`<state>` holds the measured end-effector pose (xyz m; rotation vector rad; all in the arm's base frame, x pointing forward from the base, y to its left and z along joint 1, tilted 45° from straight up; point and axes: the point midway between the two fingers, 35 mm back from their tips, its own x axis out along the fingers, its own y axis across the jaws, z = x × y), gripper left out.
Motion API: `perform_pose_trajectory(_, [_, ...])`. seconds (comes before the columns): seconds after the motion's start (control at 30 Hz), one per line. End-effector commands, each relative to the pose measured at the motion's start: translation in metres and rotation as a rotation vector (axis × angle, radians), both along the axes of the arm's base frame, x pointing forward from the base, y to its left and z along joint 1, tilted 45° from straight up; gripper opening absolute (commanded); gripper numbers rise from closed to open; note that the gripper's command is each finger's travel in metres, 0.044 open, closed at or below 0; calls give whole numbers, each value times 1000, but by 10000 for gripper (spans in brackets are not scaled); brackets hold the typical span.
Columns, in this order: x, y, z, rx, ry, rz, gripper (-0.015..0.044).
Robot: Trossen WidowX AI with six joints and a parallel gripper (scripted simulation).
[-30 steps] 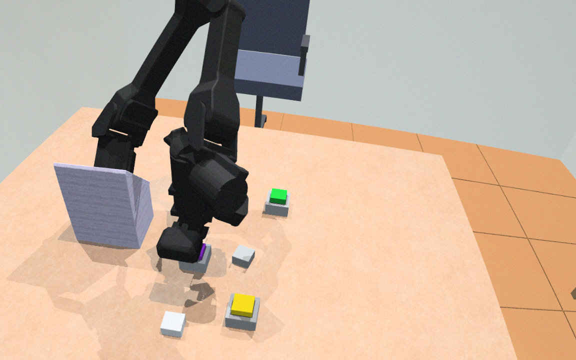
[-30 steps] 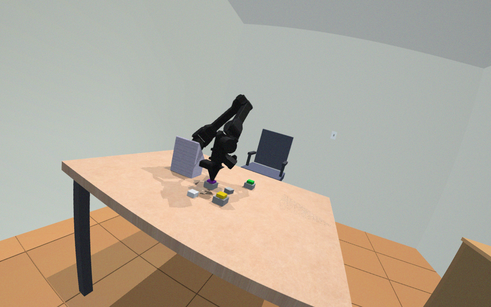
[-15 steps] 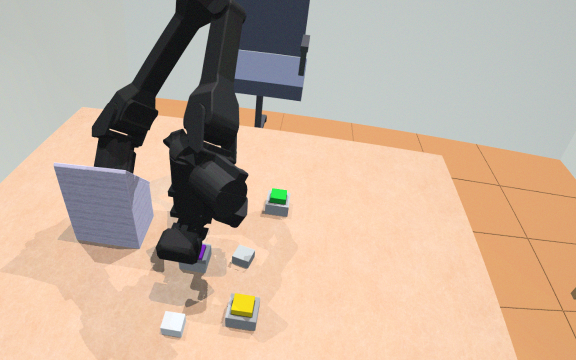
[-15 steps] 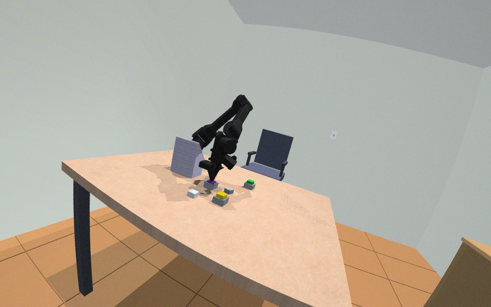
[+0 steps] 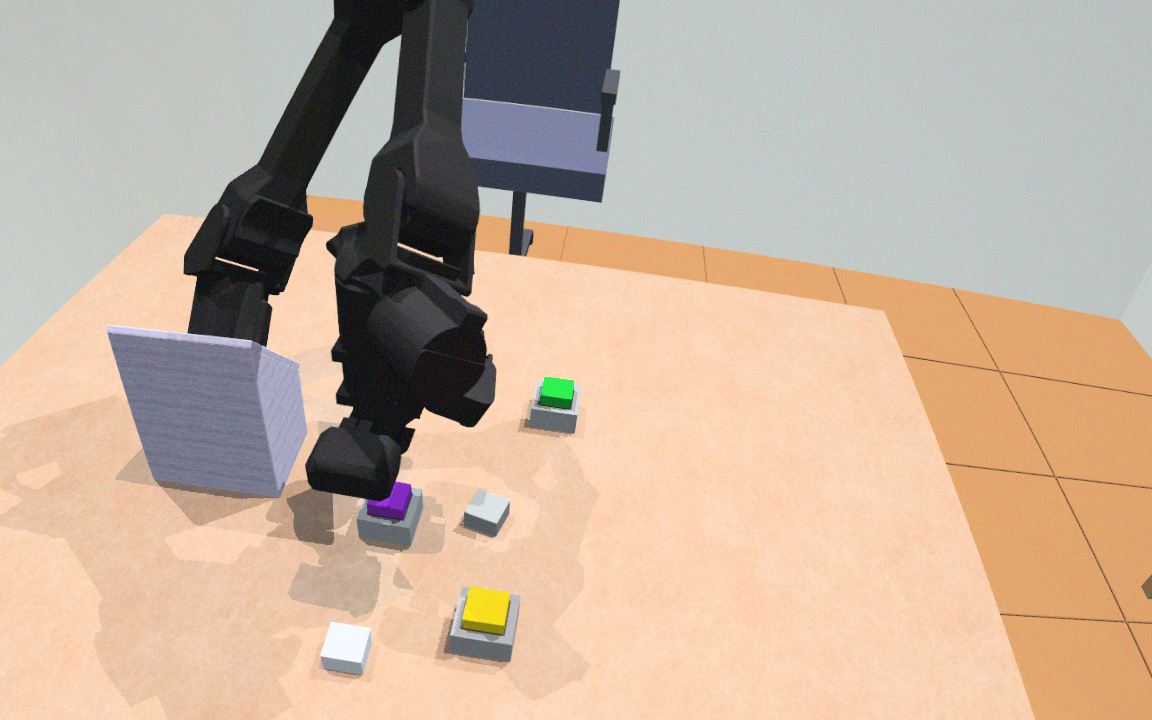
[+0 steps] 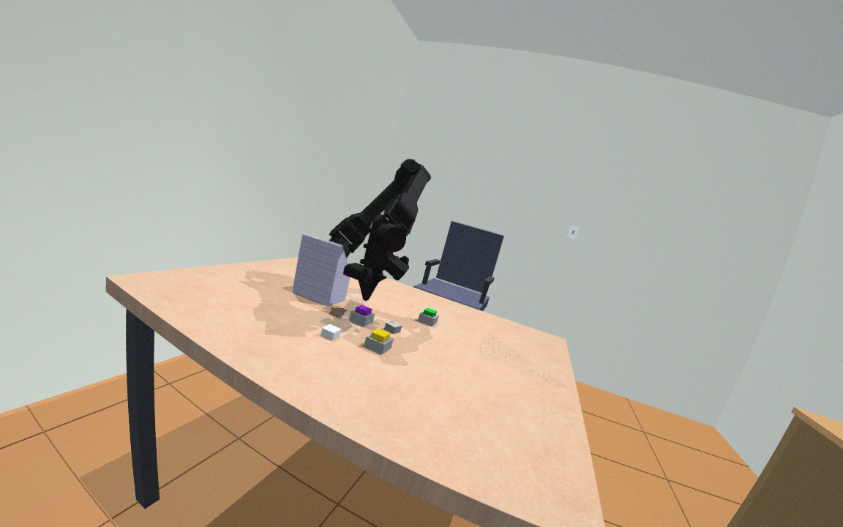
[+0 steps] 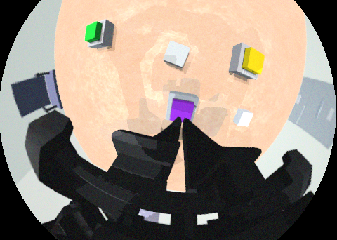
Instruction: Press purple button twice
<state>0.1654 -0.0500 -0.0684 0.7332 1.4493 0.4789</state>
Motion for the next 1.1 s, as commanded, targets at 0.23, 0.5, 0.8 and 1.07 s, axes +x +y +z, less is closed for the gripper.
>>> perform_pose_trajectory(0.23, [2,7,-9,-4,-3,3,20])
perform_pose_trajectory(0.5, [3,17,-18,-3,-4,3,20])
perform_pose_trajectory(0.8, [3,21,-22,-2,-4,3,20])
perform_pose_trajectory(1.07, [3,21,-22,-2,-4,3,20])
